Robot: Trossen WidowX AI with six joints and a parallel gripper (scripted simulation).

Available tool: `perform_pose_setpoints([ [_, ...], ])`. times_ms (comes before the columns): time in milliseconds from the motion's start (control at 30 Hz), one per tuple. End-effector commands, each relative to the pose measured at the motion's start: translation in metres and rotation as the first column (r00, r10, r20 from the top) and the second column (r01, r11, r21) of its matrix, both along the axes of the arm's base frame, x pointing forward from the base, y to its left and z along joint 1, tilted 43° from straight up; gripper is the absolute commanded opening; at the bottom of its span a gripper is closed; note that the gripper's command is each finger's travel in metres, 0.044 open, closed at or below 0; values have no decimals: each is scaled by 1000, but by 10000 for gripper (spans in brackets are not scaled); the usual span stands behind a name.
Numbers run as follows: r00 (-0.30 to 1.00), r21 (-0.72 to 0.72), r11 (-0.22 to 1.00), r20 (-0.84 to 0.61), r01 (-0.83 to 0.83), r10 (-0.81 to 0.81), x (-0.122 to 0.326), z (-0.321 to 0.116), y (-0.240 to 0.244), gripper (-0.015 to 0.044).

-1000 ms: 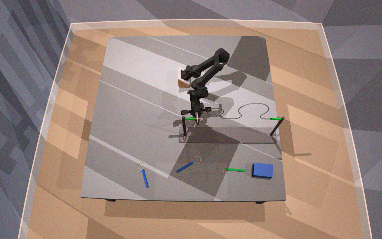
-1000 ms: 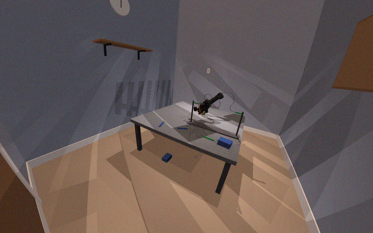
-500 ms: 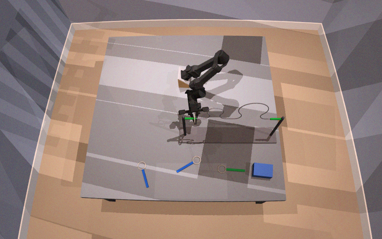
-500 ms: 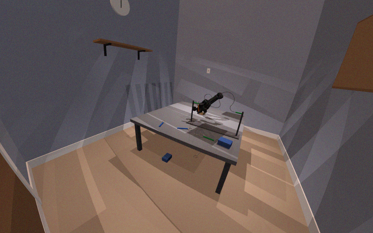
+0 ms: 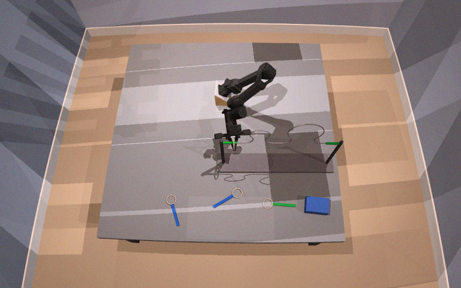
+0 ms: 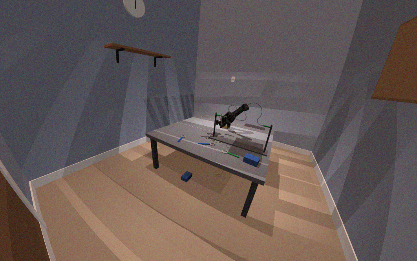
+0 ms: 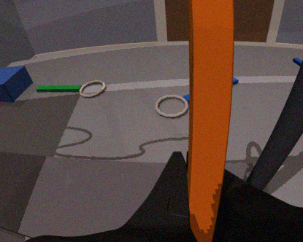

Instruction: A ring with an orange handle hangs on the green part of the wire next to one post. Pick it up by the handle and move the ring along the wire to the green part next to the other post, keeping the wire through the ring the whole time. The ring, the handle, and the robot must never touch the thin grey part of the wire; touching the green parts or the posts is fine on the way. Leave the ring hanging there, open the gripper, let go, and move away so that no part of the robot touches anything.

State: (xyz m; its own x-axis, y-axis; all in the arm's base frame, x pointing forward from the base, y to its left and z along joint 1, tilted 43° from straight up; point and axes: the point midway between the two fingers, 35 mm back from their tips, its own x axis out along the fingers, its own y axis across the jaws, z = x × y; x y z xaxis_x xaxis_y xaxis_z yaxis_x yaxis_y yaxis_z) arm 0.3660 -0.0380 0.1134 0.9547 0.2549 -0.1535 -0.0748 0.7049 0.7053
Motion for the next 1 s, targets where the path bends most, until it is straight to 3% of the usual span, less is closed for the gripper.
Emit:
perform_pose_setpoints([
  [0,1000,2,1000,-9,6,-6,-1,-8,3,-150],
  [767,1000,2,1000,-9,6,-6,0,-10,6,-150],
  [967,1000,-3,1000,-4,1,-1,0,-9,6,7],
])
